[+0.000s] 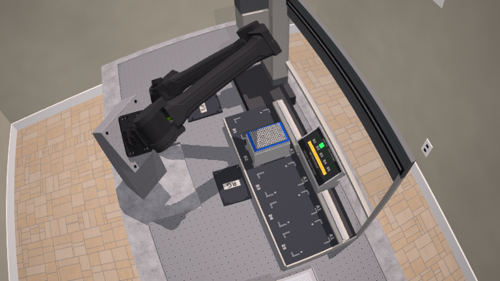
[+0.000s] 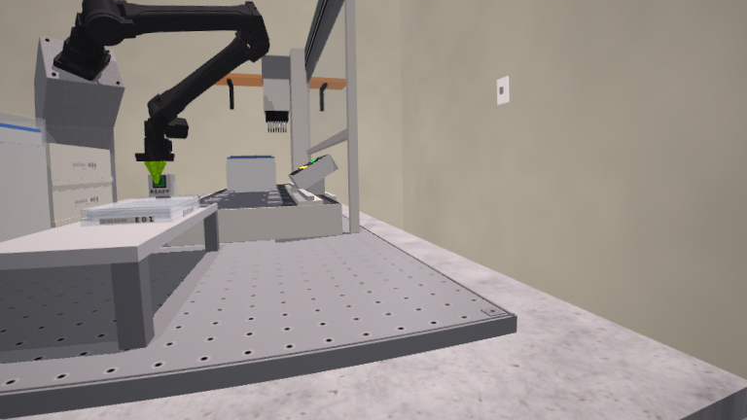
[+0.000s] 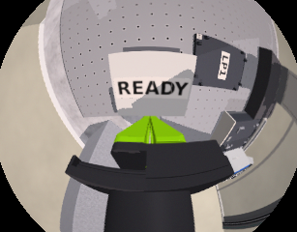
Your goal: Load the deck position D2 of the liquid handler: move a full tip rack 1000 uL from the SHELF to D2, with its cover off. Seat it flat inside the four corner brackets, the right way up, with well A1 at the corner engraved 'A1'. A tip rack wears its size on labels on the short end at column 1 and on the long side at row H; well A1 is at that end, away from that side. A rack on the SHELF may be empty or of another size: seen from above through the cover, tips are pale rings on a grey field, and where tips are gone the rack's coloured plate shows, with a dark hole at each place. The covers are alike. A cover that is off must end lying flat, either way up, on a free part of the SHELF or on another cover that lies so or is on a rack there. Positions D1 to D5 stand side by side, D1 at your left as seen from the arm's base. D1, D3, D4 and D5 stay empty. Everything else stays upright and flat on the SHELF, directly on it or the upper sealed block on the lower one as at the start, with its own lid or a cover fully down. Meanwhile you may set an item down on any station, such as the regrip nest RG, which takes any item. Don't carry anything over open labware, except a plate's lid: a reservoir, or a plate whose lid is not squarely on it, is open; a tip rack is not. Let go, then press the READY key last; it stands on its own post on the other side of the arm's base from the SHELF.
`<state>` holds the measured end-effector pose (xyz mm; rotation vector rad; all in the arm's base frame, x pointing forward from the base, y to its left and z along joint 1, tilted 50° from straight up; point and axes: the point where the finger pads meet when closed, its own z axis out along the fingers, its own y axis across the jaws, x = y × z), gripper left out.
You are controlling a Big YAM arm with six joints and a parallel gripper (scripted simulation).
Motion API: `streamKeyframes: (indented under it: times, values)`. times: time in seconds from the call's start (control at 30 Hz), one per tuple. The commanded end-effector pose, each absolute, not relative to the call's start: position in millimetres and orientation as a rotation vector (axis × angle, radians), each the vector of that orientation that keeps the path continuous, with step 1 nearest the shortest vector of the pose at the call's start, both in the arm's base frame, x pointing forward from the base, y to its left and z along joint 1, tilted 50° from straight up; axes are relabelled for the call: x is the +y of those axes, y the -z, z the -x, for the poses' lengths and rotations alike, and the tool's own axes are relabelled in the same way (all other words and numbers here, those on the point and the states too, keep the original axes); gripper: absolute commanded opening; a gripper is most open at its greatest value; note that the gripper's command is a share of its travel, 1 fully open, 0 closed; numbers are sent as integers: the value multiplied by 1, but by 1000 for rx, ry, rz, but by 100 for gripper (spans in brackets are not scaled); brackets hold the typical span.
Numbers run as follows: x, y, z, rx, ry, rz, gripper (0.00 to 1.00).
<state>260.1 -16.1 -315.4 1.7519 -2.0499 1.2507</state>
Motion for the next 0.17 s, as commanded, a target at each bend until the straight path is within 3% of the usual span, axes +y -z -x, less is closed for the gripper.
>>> streamKeyframes:
  times: [0.0, 0.13]
  values:
    - [-8, 322, -260, -2043, -1245, -1779, 0]
    - [-7, 323, -260, -2045, -1245, -1778, 0]
